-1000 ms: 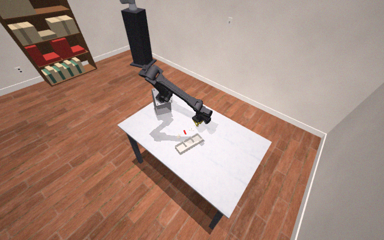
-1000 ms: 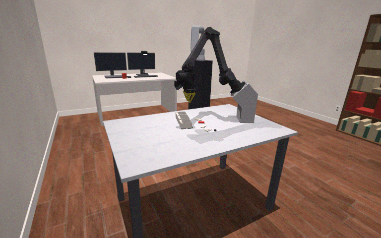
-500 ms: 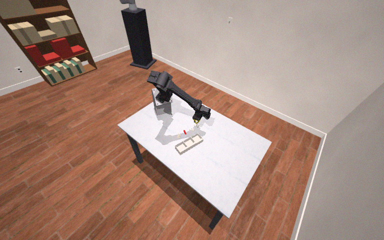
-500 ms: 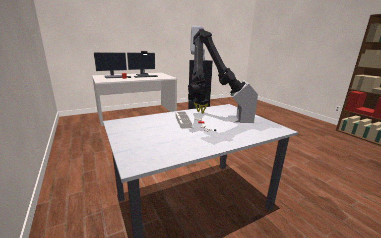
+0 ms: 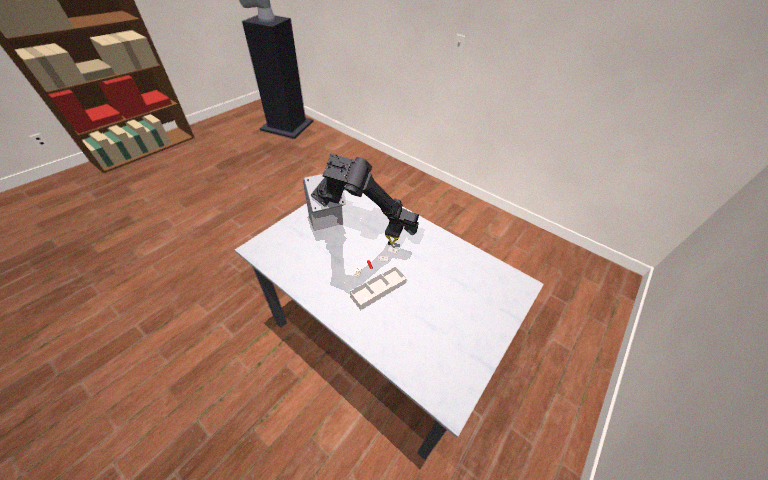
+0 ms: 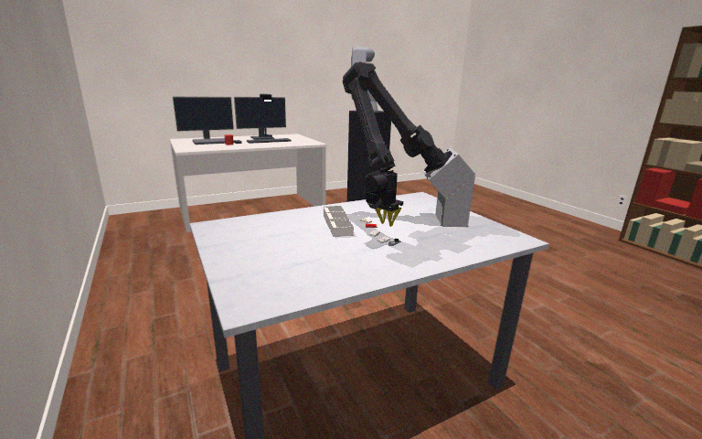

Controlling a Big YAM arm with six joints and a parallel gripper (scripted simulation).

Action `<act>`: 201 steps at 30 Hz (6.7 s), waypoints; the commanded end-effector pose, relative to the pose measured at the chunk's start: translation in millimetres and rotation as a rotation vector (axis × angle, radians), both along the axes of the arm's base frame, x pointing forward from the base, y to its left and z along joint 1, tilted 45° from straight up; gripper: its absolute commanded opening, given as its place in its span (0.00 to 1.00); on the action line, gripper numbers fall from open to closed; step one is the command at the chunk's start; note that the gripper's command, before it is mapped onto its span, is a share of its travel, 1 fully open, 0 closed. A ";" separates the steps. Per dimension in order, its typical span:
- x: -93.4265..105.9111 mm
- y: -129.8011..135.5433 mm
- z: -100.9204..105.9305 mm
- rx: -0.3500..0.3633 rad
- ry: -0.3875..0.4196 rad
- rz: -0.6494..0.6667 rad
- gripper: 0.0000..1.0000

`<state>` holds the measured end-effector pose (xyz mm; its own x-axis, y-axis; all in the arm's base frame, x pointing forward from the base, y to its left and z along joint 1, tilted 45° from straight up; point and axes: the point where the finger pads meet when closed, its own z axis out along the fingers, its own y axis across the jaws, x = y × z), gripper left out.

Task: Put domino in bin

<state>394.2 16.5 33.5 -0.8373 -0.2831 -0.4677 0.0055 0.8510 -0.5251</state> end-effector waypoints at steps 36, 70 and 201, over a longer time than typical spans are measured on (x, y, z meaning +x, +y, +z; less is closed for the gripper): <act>9.1 -0.3 15.9 0.014 -0.039 -0.003 0.40; 39.4 -31.8 -43.3 0.004 -0.016 0.002 0.40; 4.0 4.0 16.0 0.019 -0.045 0.002 0.21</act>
<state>396.1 11.3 38.2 -0.8312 -0.2720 -0.4849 0.0225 0.8549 -0.5183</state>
